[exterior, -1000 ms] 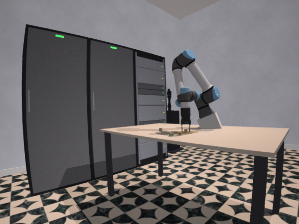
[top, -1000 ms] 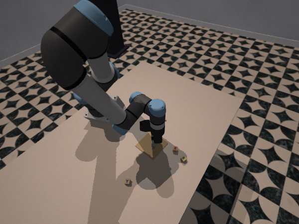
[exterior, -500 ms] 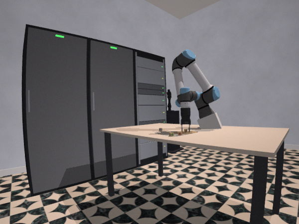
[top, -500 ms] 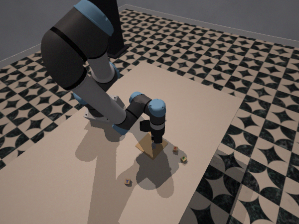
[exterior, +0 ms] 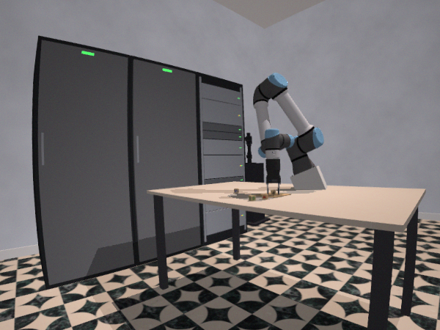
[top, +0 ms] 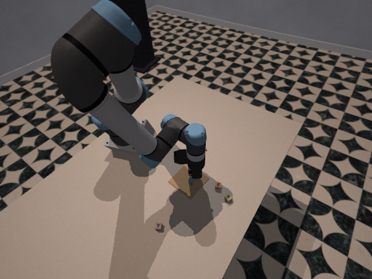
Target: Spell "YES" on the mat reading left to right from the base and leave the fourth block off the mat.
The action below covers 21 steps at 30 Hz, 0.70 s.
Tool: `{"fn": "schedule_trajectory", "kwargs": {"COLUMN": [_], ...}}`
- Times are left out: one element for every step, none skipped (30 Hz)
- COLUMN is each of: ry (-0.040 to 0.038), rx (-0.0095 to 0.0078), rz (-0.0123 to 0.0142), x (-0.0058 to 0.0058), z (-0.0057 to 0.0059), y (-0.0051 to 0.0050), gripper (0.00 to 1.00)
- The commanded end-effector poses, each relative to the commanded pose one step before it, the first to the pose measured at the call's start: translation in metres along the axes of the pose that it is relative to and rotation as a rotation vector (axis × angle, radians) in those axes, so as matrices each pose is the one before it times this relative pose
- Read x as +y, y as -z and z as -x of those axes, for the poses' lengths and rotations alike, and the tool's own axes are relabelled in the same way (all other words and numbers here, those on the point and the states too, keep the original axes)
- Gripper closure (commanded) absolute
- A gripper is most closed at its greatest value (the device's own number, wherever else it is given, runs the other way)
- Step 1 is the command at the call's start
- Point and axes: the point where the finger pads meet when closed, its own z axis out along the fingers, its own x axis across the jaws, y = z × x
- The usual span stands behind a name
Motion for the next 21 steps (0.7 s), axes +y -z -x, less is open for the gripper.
{"fn": "schedule_trajectory", "kwargs": {"ry": [0.00078,0.0,0.0,0.0,0.0,0.0,0.0,0.0,0.0,0.0,0.0,0.0,0.0,0.0,0.0,0.0,0.0,0.0,0.0,0.0,0.0], "rx": [0.00191,0.0,0.0,0.0,0.0,0.0,0.0,0.0,0.0,0.0,0.0,0.0,0.0,0.0,0.0,0.0,0.0,0.0,0.0,0.0,0.0], "rz": [-0.00057,0.0,0.0,0.0,0.0,0.0,0.0,0.0,0.0,0.0,0.0,0.0,0.0,0.0,0.0,0.0,0.0,0.0,0.0,0.0,0.0], "x": [-0.00061,0.0,0.0,0.0,0.0,0.0,0.0,0.0,0.0,0.0,0.0,0.0,0.0,0.0,0.0,0.0,0.0,0.0,0.0,0.0,0.0], "z": [-0.001,0.0,0.0,0.0,0.0,0.0,0.0,0.0,0.0,0.0,0.0,0.0,0.0,0.0,0.0,0.0,0.0,0.0,0.0,0.0,0.0], "y": [-0.00056,0.0,0.0,0.0,0.0,0.0,0.0,0.0,0.0,0.0,0.0,0.0,0.0,0.0,0.0,0.0,0.0,0.0,0.0,0.0,0.0], "gripper": [0.0,0.0,0.21,0.21,0.21,0.21,0.21,0.21,0.21,0.21,0.21,0.21,0.21,0.21,0.21,0.21,0.21,0.21,0.21,0.51,0.51]}}
